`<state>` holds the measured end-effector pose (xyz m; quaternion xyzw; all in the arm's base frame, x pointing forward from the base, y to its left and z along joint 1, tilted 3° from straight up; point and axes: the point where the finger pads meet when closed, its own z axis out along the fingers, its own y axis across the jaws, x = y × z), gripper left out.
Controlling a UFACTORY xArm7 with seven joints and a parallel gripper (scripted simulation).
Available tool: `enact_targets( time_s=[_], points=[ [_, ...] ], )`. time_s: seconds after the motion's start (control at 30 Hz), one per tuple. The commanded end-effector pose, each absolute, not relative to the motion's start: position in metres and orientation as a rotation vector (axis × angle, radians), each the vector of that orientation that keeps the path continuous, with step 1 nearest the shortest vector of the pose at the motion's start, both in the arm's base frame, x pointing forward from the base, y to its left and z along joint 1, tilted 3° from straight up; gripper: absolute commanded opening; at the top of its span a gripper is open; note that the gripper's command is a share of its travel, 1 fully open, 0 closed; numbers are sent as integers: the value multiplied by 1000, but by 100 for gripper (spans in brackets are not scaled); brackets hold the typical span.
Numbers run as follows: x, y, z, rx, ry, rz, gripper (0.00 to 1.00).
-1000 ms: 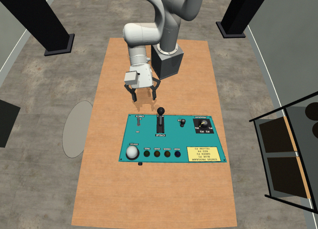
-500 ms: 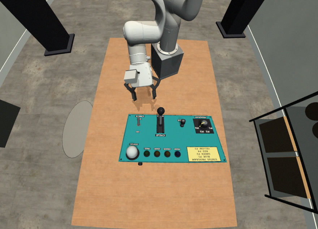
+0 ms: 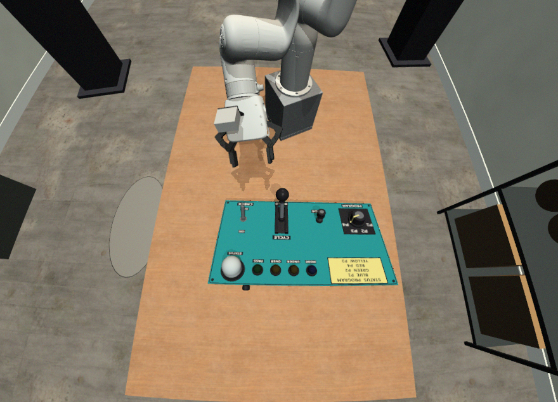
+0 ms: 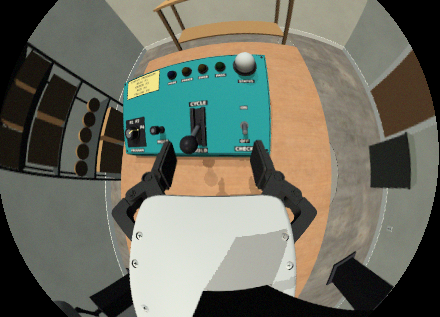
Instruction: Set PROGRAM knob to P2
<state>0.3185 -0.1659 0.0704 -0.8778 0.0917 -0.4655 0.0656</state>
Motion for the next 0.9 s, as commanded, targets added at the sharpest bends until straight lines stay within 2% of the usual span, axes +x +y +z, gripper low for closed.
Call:
enact_targets(
  time_s=[0.0,0.87],
  points=[
    [312,-165,86,-2647,275,-1400,100],
    [305,-168,111,-2666,272,-1404,100]
  ],
)
